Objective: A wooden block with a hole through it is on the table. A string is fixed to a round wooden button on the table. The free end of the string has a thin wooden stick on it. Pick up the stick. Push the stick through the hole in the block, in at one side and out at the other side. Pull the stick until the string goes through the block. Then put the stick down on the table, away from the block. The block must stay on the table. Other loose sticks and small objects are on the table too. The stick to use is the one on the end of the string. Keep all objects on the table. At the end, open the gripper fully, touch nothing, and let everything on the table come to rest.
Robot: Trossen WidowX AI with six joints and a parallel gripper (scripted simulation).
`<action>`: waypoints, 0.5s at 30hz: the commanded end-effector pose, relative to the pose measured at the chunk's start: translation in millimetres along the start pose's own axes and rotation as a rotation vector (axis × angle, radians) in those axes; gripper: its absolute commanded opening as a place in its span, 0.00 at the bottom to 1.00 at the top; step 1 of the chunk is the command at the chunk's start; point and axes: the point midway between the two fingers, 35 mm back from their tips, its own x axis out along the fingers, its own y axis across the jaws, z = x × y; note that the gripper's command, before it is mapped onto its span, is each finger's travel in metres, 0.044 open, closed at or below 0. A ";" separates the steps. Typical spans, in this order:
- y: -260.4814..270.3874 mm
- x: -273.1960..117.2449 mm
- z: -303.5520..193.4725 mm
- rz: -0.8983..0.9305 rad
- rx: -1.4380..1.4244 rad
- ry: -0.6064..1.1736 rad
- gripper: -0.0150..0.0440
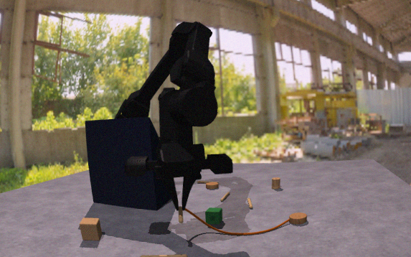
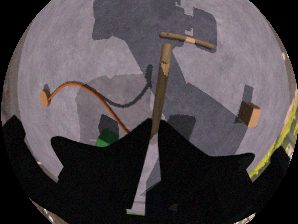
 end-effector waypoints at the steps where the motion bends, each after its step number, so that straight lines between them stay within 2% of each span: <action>1: 5.4 -0.7 3.1 0.005 -0.168 0.000 0.25; 15: 16.3 -0.8 10.4 0.003 -0.677 -0.001 0.25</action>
